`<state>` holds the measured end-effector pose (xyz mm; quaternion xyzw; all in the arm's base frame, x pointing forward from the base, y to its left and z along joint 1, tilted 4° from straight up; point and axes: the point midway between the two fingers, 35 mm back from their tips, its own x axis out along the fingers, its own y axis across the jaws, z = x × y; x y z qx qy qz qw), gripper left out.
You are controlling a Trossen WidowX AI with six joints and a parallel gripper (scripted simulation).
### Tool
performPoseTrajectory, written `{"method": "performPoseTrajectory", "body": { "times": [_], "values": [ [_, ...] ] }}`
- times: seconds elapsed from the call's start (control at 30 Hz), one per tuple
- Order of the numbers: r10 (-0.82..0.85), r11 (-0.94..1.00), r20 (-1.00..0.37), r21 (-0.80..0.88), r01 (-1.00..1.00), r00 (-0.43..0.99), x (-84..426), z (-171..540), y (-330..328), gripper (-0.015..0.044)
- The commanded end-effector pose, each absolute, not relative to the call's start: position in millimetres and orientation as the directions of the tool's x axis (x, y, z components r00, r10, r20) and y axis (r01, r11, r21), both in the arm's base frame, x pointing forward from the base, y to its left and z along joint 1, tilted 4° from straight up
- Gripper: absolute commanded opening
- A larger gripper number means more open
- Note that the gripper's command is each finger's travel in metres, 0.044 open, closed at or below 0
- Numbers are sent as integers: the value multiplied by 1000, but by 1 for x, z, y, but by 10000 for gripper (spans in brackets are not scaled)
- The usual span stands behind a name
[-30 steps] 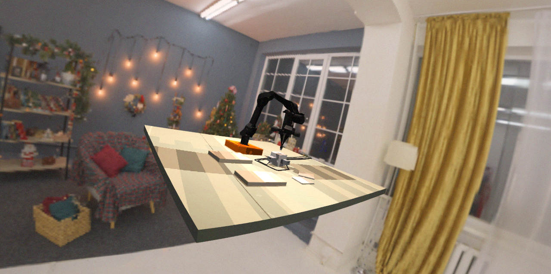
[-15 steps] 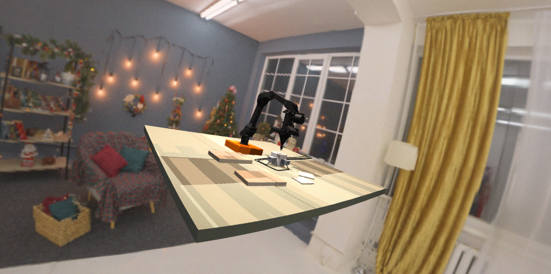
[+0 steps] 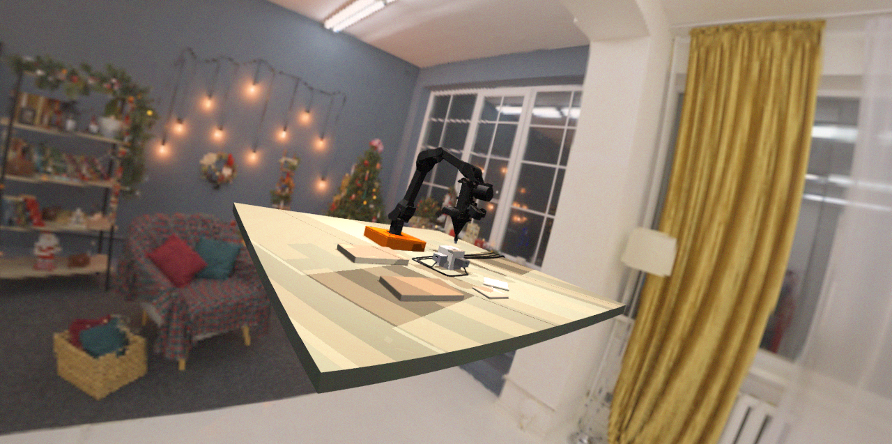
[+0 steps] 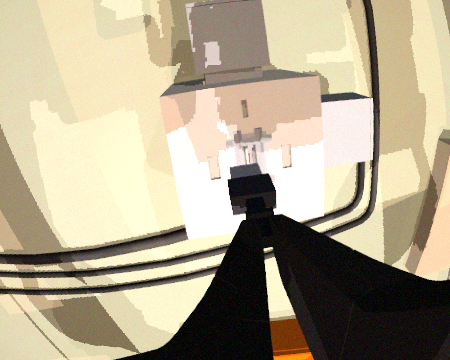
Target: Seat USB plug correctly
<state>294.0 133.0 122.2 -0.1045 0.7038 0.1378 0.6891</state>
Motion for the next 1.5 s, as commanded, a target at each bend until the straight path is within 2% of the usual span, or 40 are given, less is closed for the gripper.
{"method": "performPoseTrajectory", "body": {
  "times": [0.0, 0.77, 1.47],
  "values": [
    [43, 900, -999, 51, -432, -28, 294, 122, 133, 0],
    [43, 497, -999, 46, -867, -28, 294, 122, 133, 0],
    [43, -29, -999, 27, -999, -28, 294, 122, 133, 0]
  ]
}}
